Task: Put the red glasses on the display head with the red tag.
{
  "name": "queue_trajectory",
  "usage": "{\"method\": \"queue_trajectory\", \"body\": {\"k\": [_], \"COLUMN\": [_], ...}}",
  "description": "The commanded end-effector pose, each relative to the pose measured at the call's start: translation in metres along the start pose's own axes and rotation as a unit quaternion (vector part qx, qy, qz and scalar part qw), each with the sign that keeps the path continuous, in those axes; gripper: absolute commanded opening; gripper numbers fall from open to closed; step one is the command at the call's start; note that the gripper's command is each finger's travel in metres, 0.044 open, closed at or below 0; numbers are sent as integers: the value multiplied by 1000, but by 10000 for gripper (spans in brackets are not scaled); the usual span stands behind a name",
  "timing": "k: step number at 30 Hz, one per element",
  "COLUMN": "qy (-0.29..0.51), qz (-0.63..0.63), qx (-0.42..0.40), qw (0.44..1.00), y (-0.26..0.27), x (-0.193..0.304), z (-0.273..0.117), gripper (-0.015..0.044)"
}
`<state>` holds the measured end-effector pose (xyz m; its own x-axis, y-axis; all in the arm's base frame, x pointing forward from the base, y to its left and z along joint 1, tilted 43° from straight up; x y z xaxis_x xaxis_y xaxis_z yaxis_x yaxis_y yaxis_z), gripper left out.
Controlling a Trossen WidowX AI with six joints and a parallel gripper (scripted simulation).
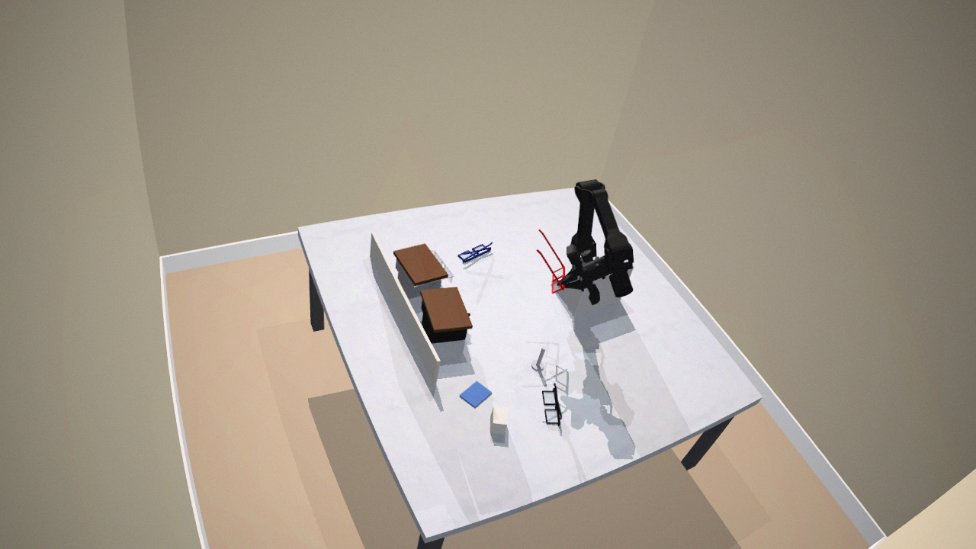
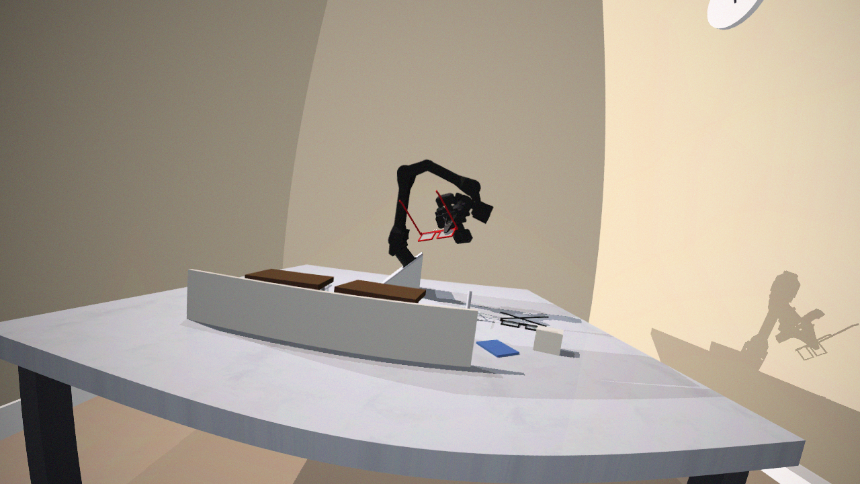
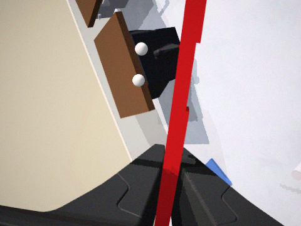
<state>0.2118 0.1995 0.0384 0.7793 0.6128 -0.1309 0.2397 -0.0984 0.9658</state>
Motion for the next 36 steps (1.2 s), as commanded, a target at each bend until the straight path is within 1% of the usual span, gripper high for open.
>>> {"method": "queue_trajectory", "body": {"k": [1,3,36], "qy": [23,26,26], "qz": [-87,-102,-102], "qx": [-16,-19,-19], "qw": [996,994,994], "y": [-2,-2,-2], "x": [3,4,4], "z": [-10,-12,-12], "gripper": [0,0,0]}}
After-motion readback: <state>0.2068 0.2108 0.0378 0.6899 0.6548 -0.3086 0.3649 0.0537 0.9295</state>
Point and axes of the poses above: the point midway between the two fingers, 35 mm back from their tips, its own z axis out along the fingers, its own y axis across the jaws, x = y × z, the point moved 5 cm from there along -z, back along the fingers, and after that the axes turned 14 degrees about z, right-handed, at the moved point
